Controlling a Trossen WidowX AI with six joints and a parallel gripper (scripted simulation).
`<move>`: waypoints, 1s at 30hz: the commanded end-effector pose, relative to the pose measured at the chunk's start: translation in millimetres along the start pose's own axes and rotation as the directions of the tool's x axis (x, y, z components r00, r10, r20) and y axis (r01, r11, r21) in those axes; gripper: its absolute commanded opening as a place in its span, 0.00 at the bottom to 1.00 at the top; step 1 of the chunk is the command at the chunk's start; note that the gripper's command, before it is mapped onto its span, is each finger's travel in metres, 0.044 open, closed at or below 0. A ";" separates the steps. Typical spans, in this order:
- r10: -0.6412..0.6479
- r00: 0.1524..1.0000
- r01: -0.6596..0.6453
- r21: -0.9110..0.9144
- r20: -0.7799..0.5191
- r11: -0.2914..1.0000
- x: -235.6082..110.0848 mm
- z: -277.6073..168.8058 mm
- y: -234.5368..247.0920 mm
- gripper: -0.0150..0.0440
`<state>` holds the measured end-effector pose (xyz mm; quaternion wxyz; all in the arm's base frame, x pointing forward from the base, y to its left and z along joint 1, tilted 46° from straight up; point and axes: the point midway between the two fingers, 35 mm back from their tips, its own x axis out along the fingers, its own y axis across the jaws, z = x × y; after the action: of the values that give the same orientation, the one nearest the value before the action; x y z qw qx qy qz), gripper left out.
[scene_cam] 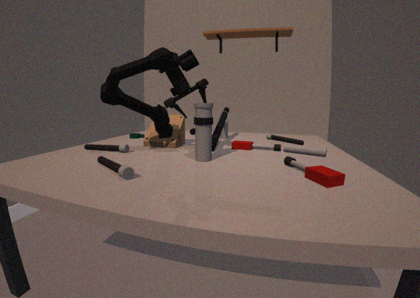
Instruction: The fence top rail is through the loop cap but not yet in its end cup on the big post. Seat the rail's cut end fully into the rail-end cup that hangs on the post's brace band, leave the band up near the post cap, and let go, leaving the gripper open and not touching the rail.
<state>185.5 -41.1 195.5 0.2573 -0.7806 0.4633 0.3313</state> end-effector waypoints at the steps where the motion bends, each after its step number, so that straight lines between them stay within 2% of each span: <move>1: 0.002 1.000 -0.002 -0.004 0.007 1.000 6.6 2.2 0.2 1.00; 30: -0.001 1.000 0.001 -0.002 0.004 1.000 53.8 1.3 0.3 1.00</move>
<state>203.3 -67.9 159.1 0.2586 -0.7804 0.4634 0.3307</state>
